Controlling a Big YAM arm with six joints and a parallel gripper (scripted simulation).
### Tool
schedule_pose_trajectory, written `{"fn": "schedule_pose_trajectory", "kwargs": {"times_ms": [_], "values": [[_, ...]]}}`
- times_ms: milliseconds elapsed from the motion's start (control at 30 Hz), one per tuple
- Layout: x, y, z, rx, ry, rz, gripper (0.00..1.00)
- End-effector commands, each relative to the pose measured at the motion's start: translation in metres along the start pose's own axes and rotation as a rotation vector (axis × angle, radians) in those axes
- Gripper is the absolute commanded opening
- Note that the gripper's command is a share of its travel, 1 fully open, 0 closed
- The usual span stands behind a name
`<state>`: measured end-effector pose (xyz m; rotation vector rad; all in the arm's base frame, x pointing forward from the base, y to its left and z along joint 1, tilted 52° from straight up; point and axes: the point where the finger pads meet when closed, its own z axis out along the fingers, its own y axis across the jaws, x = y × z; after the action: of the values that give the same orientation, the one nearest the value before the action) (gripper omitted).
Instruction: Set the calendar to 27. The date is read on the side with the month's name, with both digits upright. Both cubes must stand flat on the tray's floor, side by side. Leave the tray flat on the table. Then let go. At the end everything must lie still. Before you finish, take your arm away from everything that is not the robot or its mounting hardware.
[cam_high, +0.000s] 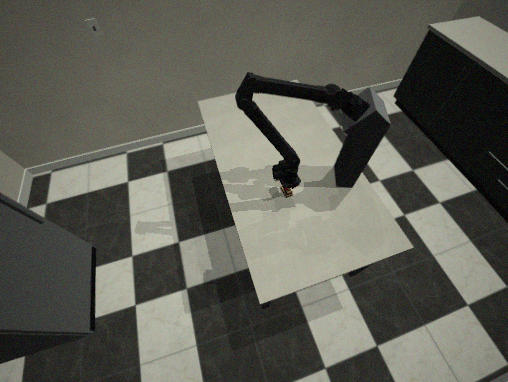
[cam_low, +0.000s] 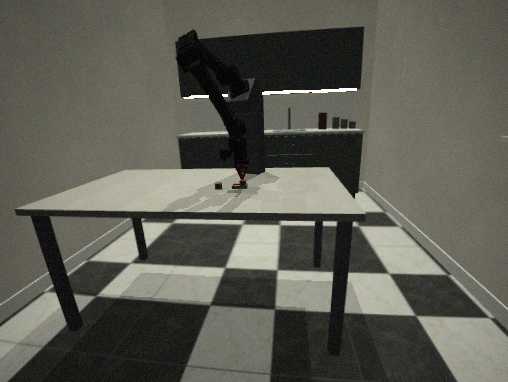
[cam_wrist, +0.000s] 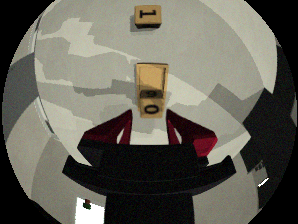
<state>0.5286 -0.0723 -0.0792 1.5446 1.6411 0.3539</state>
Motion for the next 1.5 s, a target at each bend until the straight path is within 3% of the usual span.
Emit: {"fn": "schedule_pose_trajectory", "kwargs": {"times_ms": [0, 767, 1033, 1133, 1467], "values": [[0.0, -0.016, 0.0, 0.023, 0.002, -0.013, 0.46], [0.0, -0.016, 0.0, 0.023, 0.002, -0.012, 0.46], [0.0, -0.029, -0.004, 0.039, 0.005, -0.017, 0.46], [-0.001, -0.018, 0.001, 0.022, 0.0, -0.011, 0.46], [0.0, -0.019, 0.0, 0.025, 0.001, -0.012, 0.46]]}}
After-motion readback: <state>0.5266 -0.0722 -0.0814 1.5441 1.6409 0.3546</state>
